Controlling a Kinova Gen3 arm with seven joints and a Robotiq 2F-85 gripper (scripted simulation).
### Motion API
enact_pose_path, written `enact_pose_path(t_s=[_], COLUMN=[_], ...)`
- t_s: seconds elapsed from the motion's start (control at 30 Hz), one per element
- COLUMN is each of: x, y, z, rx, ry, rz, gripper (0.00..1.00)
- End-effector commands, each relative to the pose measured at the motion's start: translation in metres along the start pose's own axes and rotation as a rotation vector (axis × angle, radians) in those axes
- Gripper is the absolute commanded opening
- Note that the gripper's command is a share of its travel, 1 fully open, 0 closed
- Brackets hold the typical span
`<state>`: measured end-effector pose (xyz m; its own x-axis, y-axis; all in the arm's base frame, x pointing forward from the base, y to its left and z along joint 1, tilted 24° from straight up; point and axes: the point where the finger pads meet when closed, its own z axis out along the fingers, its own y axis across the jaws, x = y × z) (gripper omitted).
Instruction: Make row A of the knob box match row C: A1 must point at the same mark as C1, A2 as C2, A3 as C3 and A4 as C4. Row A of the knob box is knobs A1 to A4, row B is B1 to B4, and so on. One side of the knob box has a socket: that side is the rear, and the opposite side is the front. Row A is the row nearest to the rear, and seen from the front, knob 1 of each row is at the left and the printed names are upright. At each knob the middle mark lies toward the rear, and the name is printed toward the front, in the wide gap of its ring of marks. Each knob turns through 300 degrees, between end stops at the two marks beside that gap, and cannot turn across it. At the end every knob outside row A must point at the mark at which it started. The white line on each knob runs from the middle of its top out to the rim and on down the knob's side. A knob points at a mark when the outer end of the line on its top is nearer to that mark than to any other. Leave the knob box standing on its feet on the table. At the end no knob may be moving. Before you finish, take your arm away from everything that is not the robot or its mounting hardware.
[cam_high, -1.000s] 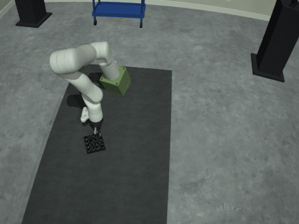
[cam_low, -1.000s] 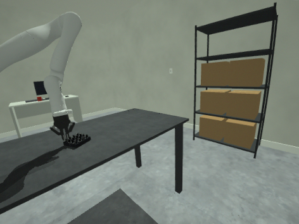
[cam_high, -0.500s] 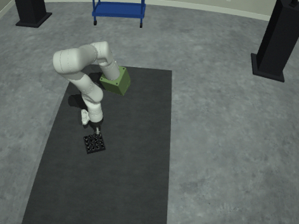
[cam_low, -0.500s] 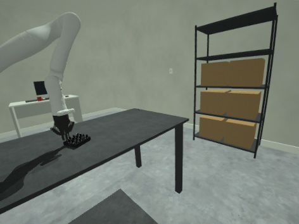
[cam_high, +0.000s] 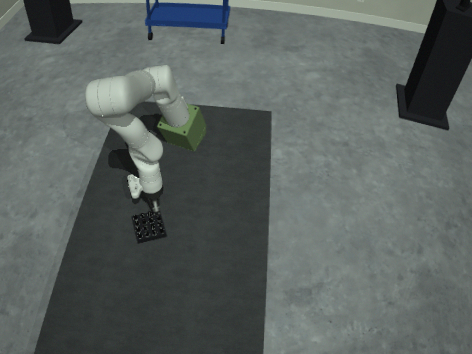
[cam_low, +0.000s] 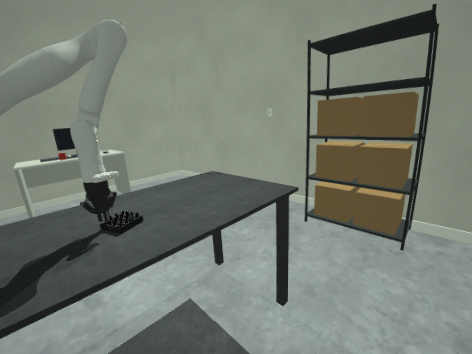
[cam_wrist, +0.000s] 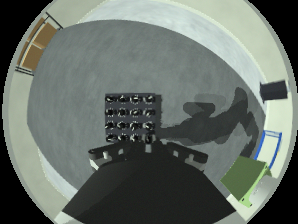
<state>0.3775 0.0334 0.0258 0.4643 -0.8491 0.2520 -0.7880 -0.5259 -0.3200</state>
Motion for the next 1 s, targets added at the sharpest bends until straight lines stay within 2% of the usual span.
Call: enact_pose_path(t_s=[0.0,0.63,0.67,0.97], x=[-0.0016,-0.0016,-0.0016,-0.0016], y=[0.0037,0.0037,0.0037,0.0037], z=[0.0007,0.0007,0.0007,0.0007], rx=[-0.01,-0.01,-0.01,-0.01], ry=[-0.004,-0.004,-0.004,-0.004], rz=[-0.019,-0.023,-0.023,-0.023], gripper=[0.08,0.08,0.19,0.19])
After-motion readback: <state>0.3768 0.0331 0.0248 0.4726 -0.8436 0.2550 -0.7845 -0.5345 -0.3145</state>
